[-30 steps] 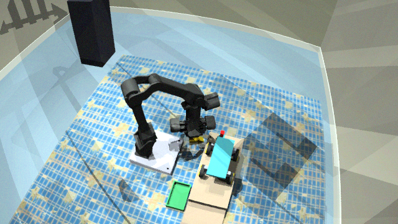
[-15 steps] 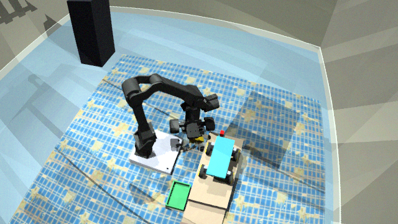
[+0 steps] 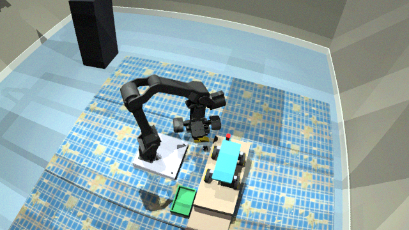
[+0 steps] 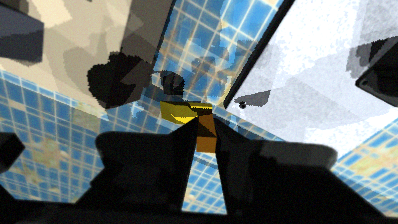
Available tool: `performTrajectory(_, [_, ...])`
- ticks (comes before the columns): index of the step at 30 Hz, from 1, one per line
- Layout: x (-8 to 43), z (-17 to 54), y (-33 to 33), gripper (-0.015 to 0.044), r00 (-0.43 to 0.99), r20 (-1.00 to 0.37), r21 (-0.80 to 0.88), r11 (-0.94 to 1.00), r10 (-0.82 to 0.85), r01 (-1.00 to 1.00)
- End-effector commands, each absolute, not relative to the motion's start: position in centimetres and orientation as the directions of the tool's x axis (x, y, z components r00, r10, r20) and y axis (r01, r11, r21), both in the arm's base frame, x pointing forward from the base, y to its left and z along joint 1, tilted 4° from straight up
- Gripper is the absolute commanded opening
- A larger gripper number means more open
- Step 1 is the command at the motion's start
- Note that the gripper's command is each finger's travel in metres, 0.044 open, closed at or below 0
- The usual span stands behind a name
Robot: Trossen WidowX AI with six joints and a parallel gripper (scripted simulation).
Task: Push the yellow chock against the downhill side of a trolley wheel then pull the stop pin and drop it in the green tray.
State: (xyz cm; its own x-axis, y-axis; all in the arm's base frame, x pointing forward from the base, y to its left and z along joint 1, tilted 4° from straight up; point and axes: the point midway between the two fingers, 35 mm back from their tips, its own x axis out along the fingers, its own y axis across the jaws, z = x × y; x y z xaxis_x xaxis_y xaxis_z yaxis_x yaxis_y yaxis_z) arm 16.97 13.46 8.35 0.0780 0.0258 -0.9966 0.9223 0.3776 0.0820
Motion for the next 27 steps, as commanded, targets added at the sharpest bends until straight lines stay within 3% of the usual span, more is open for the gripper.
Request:
performTrajectory(1, [16.9, 9.7, 13.5, 0.0, 0.08, -0.996, 0.086, 0.381, 0.032, 0.92])
performTrajectory(27, [16.3, 18.8, 13.3, 0.0, 0.08, -0.996, 0.086, 0.381, 0.033, 0.92])
